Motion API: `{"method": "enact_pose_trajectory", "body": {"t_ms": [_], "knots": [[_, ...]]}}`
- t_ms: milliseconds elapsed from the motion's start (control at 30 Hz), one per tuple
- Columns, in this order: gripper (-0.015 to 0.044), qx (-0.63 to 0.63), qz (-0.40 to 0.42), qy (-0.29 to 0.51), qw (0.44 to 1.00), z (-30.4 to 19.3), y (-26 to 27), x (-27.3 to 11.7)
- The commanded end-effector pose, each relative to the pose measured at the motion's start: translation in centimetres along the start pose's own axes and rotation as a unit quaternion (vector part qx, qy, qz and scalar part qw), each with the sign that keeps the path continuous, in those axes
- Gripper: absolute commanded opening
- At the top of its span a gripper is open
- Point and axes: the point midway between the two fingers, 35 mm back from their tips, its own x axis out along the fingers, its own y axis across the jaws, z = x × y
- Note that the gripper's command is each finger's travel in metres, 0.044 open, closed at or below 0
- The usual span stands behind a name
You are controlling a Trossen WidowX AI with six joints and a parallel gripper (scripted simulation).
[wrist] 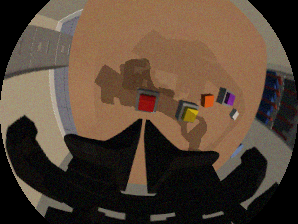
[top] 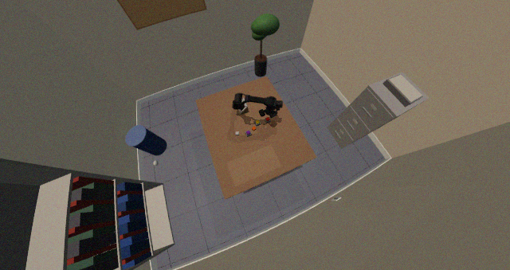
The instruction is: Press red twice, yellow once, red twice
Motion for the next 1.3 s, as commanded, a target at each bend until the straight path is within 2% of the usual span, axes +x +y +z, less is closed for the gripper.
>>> {"method": "enact_pose_trajectory", "body": {"t_ms": [0,67,333,533,700,1267], "knots": [[0.002,0.001,-0.003,0.005,1.0,-0.2,-0.2,-1.0],[0.002,0.001,-0.003,0.005,1.0,-0.1,-1.1,-1.1],[0.002,0.0,-0.007,0.005,1.0,-1.1,-10.7,-1.0],[0.002,0.0,-0.007,0.005,1.0,-1.1,-10.9,-0.7],[0.002,0.0,-0.007,0.005,1.0,-1.2,-11.0,5.0],[0.002,0.0,-0.008,0.005,1.0,-1.2,-11.0,7.1]]}}
